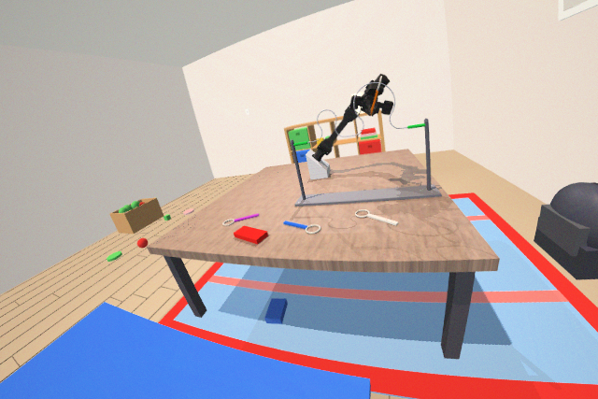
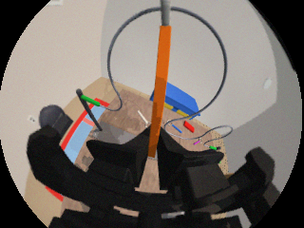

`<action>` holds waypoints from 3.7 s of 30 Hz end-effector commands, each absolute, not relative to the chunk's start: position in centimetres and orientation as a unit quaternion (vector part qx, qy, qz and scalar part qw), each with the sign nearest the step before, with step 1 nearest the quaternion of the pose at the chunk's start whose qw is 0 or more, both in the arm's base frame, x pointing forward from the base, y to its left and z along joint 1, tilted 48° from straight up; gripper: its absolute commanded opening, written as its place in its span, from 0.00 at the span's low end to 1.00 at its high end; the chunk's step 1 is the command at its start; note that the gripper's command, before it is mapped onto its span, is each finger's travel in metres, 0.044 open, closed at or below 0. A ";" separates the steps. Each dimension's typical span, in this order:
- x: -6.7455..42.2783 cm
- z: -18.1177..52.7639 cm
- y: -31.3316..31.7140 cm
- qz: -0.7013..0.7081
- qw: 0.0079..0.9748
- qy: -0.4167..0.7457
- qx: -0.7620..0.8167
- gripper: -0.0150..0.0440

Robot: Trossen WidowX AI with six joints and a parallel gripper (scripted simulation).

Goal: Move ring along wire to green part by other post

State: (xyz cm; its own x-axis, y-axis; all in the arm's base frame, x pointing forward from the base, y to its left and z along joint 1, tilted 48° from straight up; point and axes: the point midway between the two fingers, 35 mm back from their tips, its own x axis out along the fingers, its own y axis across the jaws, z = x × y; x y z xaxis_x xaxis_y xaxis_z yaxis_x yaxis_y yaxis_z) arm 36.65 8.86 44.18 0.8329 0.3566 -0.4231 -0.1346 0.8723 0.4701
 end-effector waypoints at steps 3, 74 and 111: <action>36.5 44.4 9.0 0.141 0.923 0.251 0.256 0.00; 36.6 46.6 10.7 0.217 0.721 0.179 0.633 0.00; 36.6 48.1 10.7 0.239 0.557 0.128 0.785 0.00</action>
State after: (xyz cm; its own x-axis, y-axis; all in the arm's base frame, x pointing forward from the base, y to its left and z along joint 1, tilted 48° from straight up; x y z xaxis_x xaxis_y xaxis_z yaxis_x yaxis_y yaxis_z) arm 36.57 10.81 47.98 0.8494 0.4830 0.2129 -0.0655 -0.3038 0.9505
